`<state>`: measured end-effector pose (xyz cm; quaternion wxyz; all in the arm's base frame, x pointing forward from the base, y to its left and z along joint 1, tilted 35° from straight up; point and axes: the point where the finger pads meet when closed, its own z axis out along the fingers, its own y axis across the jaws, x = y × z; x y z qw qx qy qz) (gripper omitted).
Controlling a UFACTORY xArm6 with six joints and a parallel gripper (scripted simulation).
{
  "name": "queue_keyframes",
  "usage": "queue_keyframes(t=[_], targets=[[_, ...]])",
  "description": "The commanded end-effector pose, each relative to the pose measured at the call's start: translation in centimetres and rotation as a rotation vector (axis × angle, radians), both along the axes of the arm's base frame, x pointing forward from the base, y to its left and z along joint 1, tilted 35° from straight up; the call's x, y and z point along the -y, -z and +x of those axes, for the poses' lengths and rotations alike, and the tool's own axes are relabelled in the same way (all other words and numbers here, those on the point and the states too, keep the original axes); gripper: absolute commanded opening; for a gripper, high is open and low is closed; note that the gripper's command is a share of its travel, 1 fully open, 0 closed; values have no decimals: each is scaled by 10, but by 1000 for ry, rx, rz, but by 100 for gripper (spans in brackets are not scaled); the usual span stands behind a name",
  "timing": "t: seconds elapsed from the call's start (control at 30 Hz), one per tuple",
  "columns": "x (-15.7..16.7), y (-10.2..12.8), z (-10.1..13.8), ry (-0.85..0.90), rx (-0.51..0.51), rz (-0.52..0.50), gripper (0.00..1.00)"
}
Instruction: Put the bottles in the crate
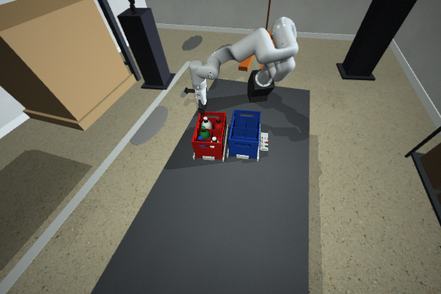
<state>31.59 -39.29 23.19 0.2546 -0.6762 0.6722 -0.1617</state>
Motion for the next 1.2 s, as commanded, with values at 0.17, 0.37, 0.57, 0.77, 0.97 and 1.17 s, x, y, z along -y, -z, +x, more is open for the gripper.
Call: queue_keyframes(t=[0.17, 0.37, 0.57, 0.77, 0.97, 1.17], targets=[[39, -1, -1, -1, 1, -1, 65], [69, -1, -2, -1, 1, -1, 65], [70, -1, -2, -1, 1, -1, 65], [70, -1, -2, -1, 1, -1, 65], [71, -1, -2, -1, 1, -1, 65], [70, -1, -2, -1, 1, -1, 65]])
